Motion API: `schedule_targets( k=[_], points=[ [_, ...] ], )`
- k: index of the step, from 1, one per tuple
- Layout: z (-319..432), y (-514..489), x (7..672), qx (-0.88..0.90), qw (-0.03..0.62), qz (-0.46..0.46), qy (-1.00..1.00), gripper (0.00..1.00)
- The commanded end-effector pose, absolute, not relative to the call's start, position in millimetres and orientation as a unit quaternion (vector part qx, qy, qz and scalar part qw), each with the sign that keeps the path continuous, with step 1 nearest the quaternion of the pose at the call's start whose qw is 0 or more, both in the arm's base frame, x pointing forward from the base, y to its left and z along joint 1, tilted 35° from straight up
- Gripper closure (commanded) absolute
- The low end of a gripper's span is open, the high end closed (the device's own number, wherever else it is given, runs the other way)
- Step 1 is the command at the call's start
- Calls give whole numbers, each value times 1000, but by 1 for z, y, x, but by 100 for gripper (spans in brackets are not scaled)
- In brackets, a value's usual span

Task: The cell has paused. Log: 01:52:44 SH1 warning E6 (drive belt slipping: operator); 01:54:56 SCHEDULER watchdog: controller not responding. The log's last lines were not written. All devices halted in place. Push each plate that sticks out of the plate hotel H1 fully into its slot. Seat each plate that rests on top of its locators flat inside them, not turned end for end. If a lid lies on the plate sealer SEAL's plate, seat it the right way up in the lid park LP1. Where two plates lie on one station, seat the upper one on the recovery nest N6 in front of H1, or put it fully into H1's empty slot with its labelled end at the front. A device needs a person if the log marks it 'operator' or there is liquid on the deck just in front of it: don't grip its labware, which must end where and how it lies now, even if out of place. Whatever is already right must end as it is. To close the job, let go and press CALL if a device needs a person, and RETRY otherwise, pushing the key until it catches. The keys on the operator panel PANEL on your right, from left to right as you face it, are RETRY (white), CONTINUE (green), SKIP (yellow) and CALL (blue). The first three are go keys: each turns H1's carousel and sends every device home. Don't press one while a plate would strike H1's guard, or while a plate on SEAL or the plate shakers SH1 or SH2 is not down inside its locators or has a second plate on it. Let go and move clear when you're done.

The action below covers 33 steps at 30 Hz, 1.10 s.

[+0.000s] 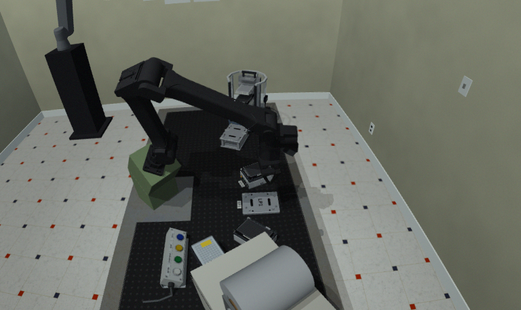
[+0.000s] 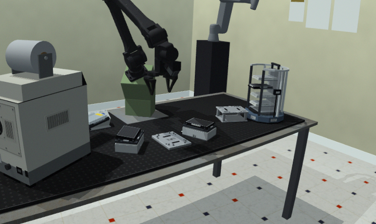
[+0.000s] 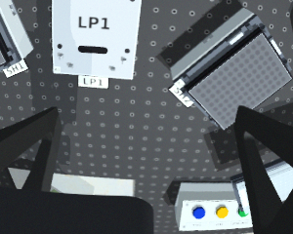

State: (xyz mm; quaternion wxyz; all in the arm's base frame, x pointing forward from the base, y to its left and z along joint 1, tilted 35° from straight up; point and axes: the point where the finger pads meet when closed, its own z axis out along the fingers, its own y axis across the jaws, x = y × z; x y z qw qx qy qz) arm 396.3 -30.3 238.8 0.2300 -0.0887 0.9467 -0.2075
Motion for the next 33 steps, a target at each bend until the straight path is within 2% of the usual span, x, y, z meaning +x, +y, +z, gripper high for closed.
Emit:
schedule_targets(
  k=[1,10,33],
  points=[
    [224,-17,398,-36,224,-193,955,0],
    [235,14,414,-31,244,-190,950,0],
    [213,76,424,-31,244,-188,951,0]
  ],
)
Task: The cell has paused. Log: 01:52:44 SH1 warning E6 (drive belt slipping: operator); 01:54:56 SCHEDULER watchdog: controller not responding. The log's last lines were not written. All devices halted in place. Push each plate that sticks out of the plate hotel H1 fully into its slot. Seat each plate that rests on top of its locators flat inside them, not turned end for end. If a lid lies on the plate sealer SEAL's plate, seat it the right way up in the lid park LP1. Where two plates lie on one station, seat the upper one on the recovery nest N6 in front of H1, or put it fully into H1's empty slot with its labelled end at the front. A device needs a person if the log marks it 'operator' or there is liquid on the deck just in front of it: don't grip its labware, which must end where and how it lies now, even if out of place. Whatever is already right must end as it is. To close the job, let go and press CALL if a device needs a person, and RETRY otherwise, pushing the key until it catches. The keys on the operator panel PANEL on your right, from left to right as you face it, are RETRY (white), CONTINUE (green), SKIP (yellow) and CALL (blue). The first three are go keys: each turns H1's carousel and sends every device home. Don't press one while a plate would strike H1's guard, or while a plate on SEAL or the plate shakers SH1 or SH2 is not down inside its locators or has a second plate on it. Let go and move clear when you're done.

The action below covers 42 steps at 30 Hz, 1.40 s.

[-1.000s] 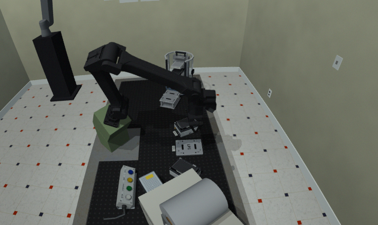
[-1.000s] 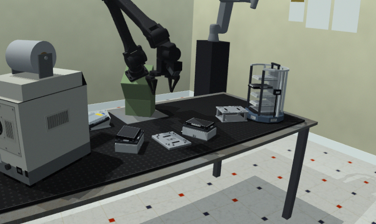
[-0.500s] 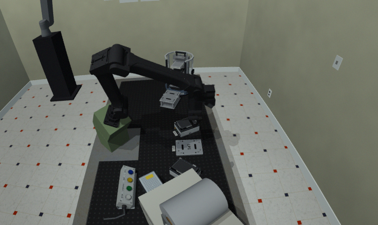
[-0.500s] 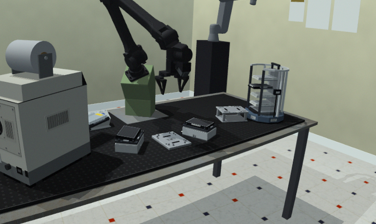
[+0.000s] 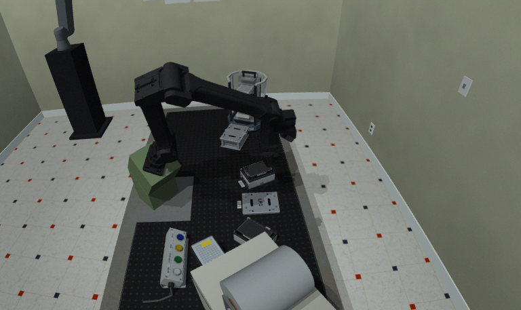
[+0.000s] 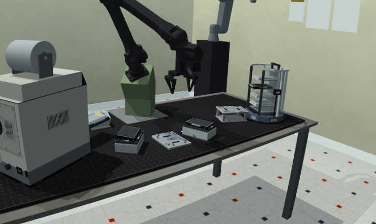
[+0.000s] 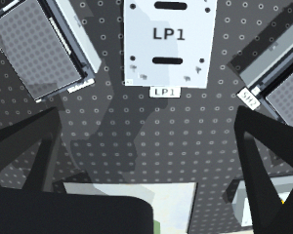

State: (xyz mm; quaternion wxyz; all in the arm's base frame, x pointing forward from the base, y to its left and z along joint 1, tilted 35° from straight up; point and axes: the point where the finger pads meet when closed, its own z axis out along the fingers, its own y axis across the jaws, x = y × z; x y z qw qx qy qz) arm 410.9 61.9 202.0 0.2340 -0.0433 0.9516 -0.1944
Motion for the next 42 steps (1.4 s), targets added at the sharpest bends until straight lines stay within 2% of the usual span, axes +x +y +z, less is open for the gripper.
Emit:
schedule_targets(
  k=[1,12,32,42],
  points=[
    [212,79,423,-47,241,-192,950,0],
    [174,106,403,-236,179,-238,925,0],
    [148,145,393,-227,179,-239,927,0],
    [150,189,396,-228,199,-231,925,0]
  ],
)
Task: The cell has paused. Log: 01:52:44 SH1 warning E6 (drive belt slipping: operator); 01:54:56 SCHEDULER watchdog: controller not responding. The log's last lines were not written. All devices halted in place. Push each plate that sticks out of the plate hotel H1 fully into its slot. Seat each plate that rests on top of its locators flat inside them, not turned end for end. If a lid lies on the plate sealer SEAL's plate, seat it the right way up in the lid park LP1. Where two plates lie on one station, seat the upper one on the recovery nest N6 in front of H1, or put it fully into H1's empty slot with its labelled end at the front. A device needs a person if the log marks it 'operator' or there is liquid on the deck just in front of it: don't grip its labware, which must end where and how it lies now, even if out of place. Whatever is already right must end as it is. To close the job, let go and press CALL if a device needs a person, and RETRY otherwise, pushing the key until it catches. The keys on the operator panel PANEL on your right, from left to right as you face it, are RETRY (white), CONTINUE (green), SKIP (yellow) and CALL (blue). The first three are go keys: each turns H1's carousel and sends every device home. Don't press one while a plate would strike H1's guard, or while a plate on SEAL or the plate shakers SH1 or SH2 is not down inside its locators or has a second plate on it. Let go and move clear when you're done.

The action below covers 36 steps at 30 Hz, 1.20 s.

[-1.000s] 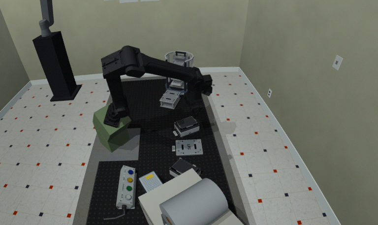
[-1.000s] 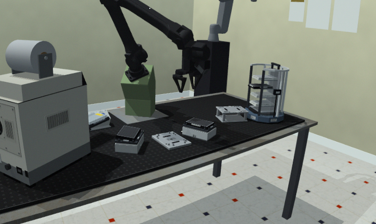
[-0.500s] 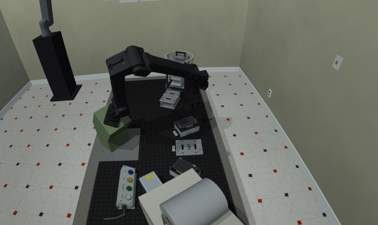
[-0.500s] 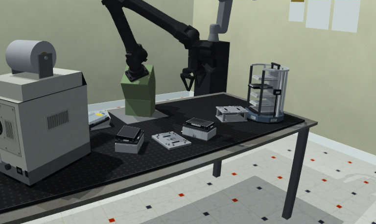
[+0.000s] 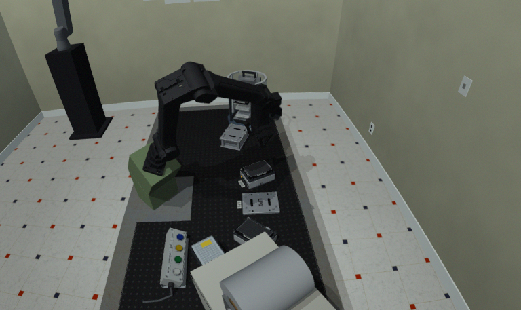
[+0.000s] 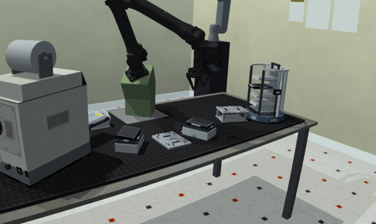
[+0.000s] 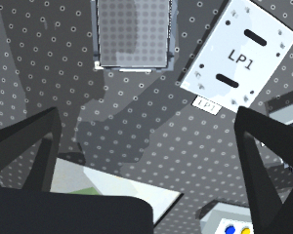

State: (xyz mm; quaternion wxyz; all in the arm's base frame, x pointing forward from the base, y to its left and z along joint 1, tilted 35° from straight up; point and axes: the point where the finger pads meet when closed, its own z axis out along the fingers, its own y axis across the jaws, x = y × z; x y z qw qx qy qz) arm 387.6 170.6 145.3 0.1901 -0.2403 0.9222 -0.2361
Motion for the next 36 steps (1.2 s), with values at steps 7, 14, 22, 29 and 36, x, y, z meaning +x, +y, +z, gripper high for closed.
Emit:
schedule_targets(
  k=[7,14,22,29,36],
  points=[
    [141,192,399,-214,195,-234,928,0],
    [130,225,387,-229,198,-230,925,0],
    [118,246,382,-229,198,-230,925,0],
    [116,238,387,-291,175,-247,908,0],
    [113,236,385,-366,151,-261,881,0]
  ],
)
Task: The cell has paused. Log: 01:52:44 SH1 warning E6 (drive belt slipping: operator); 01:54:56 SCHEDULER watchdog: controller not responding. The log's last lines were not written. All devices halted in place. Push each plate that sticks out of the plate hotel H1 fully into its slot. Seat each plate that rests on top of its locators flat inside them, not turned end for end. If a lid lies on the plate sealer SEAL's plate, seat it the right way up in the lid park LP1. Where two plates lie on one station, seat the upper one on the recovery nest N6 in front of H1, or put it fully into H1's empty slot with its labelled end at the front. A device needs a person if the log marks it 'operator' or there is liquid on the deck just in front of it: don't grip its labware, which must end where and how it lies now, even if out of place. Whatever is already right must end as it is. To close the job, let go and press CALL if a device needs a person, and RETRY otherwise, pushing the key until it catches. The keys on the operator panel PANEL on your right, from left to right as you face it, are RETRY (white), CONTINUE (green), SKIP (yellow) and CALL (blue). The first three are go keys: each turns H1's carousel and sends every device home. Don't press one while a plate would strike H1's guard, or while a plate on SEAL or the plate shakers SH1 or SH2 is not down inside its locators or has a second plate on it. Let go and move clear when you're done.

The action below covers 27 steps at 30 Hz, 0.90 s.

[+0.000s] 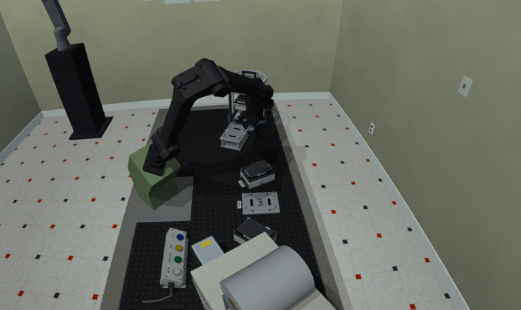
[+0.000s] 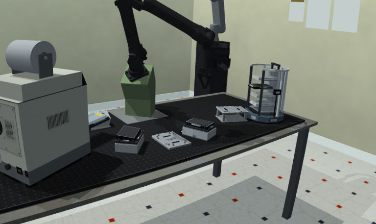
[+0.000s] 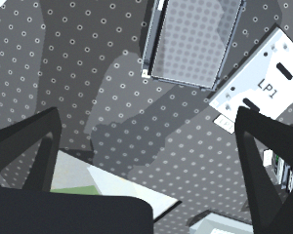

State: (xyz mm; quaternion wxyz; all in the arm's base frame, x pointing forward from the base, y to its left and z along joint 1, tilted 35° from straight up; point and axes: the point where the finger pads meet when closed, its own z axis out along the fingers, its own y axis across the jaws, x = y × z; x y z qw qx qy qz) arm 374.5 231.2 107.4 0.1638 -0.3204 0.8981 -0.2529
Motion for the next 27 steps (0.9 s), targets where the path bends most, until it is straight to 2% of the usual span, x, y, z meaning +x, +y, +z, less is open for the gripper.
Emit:
schedule_targets(
  k=[1,27],
  points=[
    [113,236,385,-376,148,-263,876,0],
    [113,236,385,-586,76,-292,752,0]
  ],
)
